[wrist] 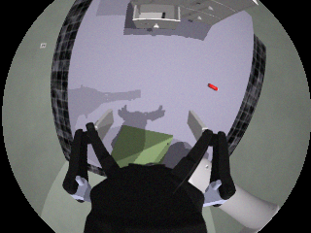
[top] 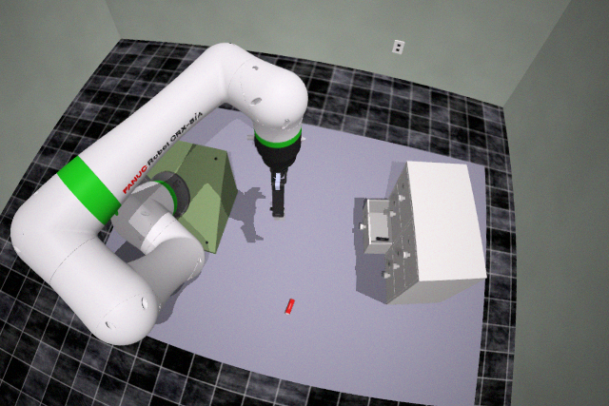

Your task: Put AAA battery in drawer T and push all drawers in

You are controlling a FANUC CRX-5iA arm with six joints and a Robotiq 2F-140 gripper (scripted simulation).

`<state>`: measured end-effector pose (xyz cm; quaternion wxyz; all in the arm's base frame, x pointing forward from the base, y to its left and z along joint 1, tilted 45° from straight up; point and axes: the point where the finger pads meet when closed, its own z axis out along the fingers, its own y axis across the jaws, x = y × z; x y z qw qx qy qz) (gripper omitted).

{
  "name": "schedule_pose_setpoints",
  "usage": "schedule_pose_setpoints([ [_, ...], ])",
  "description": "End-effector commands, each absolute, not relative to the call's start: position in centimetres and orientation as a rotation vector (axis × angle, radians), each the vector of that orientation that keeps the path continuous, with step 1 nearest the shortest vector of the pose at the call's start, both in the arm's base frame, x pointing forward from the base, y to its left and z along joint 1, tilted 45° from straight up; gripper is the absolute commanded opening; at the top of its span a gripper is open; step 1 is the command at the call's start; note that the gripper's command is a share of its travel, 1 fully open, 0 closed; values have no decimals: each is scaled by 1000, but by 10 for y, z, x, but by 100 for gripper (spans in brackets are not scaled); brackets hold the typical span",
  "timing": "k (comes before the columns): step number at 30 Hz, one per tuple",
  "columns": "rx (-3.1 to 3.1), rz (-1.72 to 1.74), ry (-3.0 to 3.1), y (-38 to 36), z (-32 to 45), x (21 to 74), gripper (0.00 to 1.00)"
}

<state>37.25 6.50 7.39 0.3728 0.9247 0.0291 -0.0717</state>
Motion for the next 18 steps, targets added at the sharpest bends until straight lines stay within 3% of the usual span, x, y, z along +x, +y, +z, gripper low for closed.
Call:
schedule_pose_setpoints([
  [1, 2411, -209, 111, 71, 61, 369, 100],
  [18, 2976, -295, 633, 185, -71, 330, 100],
])
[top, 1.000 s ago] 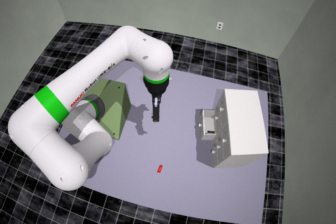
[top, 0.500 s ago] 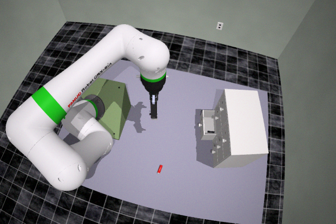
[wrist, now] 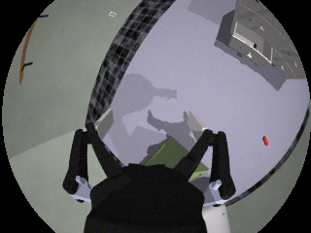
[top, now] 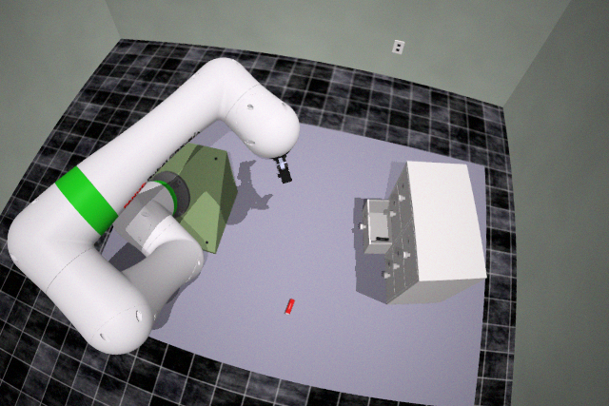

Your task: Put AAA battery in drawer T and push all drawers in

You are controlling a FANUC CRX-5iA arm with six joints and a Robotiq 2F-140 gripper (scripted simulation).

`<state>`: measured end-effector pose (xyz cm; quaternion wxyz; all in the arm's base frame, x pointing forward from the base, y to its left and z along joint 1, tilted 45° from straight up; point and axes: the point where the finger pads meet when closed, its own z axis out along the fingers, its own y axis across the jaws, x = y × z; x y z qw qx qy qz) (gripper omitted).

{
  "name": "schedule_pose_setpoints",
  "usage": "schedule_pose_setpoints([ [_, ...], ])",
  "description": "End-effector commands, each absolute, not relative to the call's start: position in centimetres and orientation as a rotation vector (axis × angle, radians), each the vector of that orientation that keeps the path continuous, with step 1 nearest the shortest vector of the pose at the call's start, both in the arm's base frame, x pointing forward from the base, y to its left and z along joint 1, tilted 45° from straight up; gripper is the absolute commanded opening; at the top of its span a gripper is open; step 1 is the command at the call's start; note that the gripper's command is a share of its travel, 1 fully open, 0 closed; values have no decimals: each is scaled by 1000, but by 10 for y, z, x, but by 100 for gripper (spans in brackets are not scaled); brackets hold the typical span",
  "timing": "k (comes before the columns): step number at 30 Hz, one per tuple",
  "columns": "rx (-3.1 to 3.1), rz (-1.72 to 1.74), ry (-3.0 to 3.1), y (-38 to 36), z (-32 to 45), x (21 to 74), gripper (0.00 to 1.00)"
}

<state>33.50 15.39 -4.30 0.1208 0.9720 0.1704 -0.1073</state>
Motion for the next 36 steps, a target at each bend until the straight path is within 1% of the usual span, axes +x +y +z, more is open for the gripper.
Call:
schedule_pose_setpoints([
  [1, 2976, -295, 633, 185, -71, 330, 100],
  [4, 3127, -174, 781, 226, -91, 333, 100],
  [5, 3127, -174, 781, 226, -91, 333, 100],
  [6, 3193, -77, 850, 246, -98, 339, 100],
  [7, 3193, -77, 850, 246, -98, 339, 100],
  [8, 3240, 36, 902, 264, -101, 347, 100],
  [9, 3246, 45, 910, 264, -101, 347, 100],
  [10, 3272, 164, 945, 279, -103, 359, 100],
  [12, 3272, 164, 945, 279, -103, 359, 100],
  [13, 3300, 349, 995, 290, -102, 374, 100],
  [14, 3285, 451, 994, 296, -99, 390, 100],
  [15, 3292, 508, 1011, 296, -99, 390, 100],
  [16, 3264, 600, 1001, 298, -94, 408, 100],
  [17, 3264, 666, 1014, 298, -94, 408, 100],
  [18, 3225, 751, 997, 294, -88, 427, 100],
  [19, 3216, 820, 1005, 294, -88, 427, 100],
  [20, 3168, 891, 981, 284, -82, 445, 100],
  [21, 3151, 958, 983, 284, -82, 445, 100],
  [22, 3099, 1011, 956, 270, -75, 462, 100],
  [23, 3075, 1073, 953, 270, -75, 462, 100],
  [24, 3023, 1106, 926, 252, -68, 476, 100],
  [26, 2968, 1203, 910, 252, -68, 476, 100],
  [27, 2919, 1214, 884, 230, -61, 488, 100],
  [29, 2919, 1214, 884, 230, -61, 488, 100],
  [30, 2824, 1274, 845, 205, -55, 496, 100],
  [31, 2800, 1294, 833, 205, -55, 496, 100],
  [32, 2772, 1284, 823, 180, -48, 502, 100],
  [34, 2720, 1314, 799, 180, -48, 502, 100],
  [35, 2692, 1305, 795, 154, -43, 504, 100],
  [36, 2667, 1314, 782, 154, -43, 504, 100],
])
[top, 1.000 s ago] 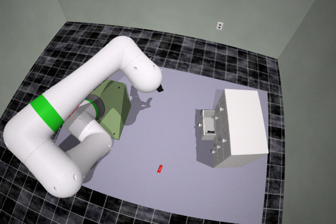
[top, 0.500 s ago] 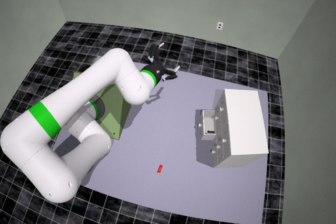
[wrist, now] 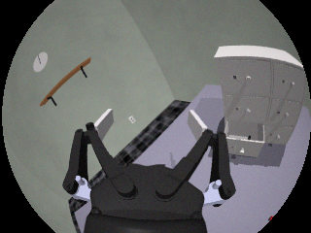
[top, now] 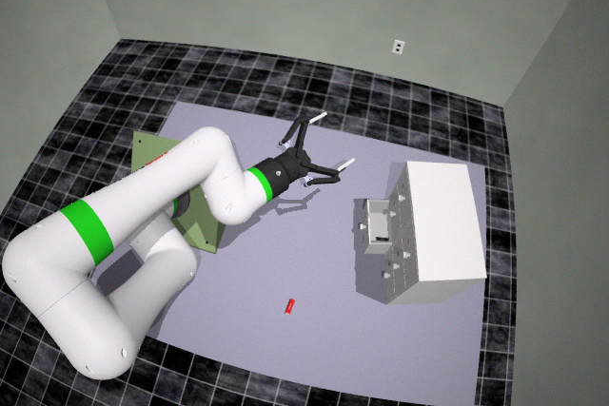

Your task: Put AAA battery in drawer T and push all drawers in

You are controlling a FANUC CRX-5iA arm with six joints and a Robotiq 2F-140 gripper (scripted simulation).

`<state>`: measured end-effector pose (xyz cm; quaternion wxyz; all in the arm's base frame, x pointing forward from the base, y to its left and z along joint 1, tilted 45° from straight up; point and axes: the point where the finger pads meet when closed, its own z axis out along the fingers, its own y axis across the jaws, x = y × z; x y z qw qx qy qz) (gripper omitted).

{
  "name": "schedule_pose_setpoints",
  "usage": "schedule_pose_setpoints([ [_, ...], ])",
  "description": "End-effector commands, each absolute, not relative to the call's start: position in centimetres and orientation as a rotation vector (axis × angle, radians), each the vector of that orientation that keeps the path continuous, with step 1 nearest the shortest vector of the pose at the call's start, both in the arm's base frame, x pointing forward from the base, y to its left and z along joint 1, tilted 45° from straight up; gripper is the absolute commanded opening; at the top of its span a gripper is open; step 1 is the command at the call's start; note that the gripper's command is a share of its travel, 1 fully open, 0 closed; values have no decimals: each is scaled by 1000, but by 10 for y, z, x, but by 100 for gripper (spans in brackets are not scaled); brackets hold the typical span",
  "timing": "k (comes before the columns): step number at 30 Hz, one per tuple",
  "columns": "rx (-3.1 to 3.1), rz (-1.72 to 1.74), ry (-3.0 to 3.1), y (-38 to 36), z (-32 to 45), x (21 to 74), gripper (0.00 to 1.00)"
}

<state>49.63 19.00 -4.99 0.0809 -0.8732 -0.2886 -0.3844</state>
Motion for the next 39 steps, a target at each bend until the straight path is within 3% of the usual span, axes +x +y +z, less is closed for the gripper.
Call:
schedule_pose_setpoints([
  [1, -2806, -1385, -826, 129, -37, 504, 100],
  [16, -3141, -1593, -853, 3, -11, 467, 100],
  [21, -3317, -1601, -845, -8, -8, 462, 100],
  [22, -3322, -1600, -844, -8, -8, 462, 0],
  [39, -3322, -1600, -844, -8, -8, 462, 0],
])
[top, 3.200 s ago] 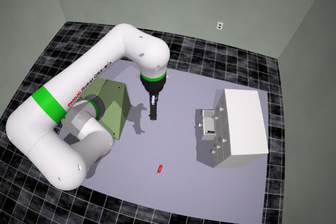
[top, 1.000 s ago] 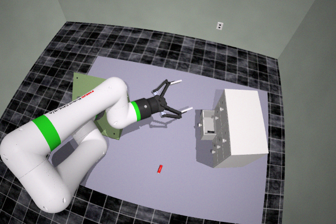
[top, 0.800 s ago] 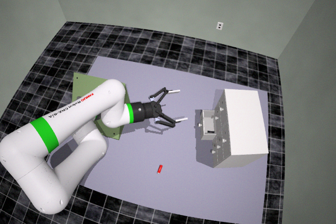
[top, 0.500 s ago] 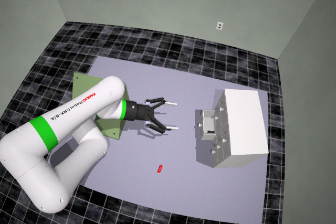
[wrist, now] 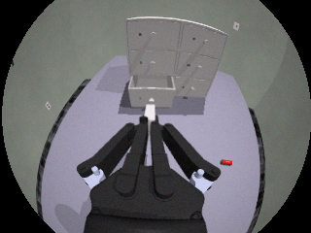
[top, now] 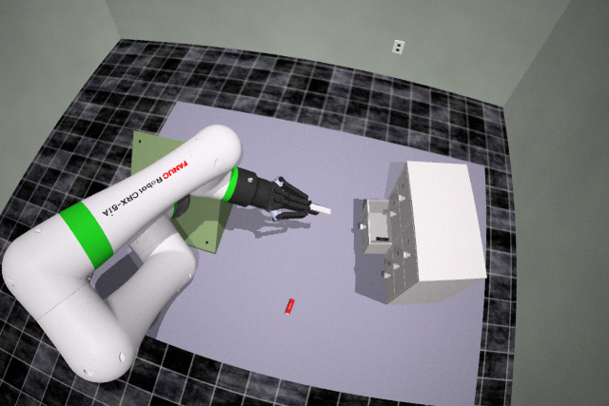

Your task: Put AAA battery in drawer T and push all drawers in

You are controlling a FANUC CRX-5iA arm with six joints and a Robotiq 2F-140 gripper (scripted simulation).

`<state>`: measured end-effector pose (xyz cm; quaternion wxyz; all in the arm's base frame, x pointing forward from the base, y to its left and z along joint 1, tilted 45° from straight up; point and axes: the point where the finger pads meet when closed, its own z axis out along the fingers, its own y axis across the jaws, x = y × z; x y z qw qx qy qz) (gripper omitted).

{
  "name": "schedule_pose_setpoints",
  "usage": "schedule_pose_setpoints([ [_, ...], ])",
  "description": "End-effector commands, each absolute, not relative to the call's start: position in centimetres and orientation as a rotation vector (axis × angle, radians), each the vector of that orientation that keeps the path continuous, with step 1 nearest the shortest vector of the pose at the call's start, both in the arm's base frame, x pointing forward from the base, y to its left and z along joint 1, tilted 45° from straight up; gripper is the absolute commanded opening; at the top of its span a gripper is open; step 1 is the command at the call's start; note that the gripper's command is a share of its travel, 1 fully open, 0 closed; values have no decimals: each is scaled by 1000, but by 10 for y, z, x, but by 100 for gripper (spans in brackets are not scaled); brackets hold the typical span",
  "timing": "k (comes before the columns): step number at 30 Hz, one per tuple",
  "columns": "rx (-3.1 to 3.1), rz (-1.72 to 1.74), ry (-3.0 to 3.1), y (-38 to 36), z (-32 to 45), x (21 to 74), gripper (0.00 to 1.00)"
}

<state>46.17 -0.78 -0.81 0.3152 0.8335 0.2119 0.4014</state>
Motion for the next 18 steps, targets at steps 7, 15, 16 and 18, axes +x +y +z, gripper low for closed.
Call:
schedule_pose_setpoints([
  [7, 2196, 1058, 558, -8, -8, 462, 0],
  [15, 2198, 1059, 557, -19, -21, 471, 0],
  [16, 2198, 1059, 557, -21, -24, 473, 0],
  [18, 2198, 1059, 557, -27, -31, 478, 0],
])
